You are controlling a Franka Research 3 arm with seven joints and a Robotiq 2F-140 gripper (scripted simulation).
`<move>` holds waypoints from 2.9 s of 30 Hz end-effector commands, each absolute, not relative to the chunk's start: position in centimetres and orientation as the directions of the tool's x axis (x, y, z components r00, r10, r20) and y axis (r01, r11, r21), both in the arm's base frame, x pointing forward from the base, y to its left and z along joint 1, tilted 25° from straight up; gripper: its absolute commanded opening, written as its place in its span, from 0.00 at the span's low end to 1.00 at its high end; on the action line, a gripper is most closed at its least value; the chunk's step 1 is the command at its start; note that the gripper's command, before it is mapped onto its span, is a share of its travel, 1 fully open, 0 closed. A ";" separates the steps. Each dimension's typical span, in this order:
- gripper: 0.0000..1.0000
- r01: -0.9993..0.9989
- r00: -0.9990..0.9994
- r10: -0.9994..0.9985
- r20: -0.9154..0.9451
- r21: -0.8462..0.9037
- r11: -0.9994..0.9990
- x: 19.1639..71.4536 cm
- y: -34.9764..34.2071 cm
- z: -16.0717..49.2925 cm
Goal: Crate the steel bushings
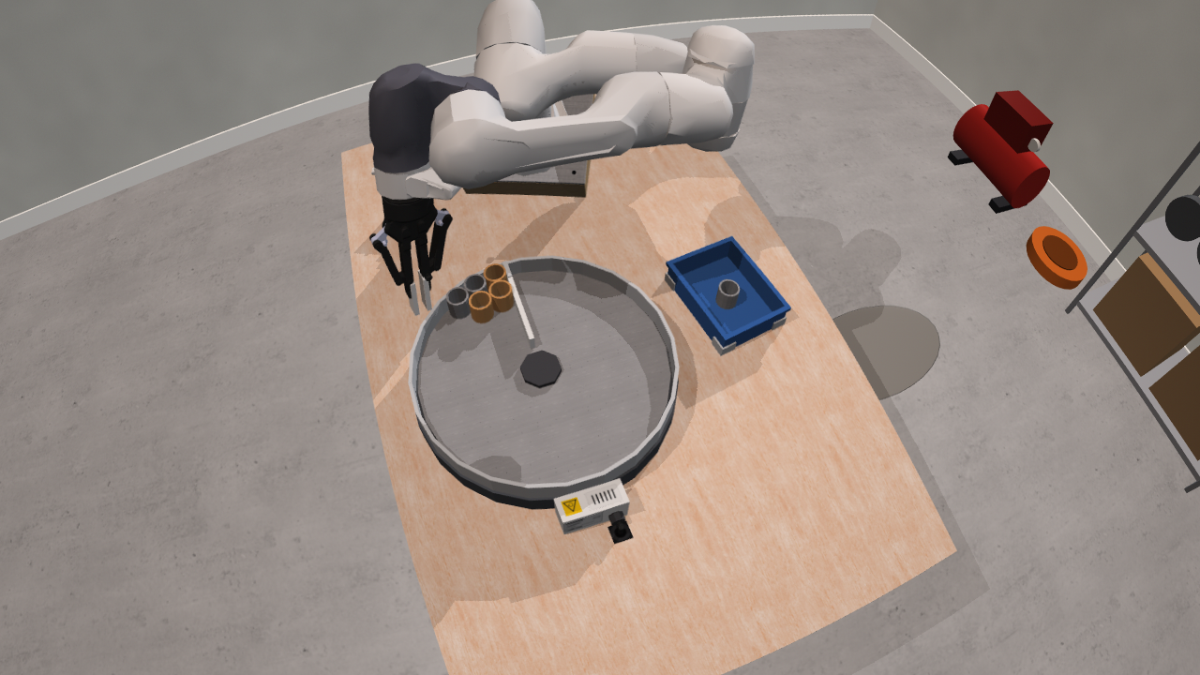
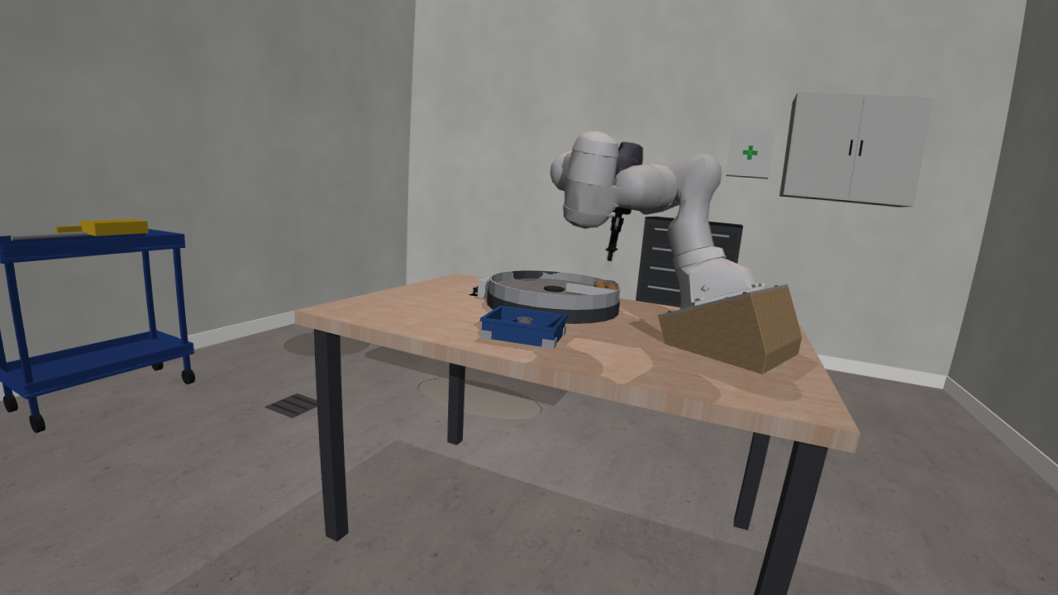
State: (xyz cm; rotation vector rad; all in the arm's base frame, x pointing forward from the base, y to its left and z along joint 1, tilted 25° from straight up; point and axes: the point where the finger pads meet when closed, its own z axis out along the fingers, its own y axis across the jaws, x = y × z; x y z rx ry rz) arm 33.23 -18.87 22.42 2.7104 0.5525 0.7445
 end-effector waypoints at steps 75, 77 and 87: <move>0.10 0.858 -0.151 0.962 -0.229 0.453 0.243 32.6 -17.0 21.7; 0.10 0.853 -0.180 0.953 -0.243 0.444 0.274 32.6 -17.0 21.7; 0.10 0.815 -0.318 0.897 -0.306 0.395 0.423 32.5 -16.8 21.6</move>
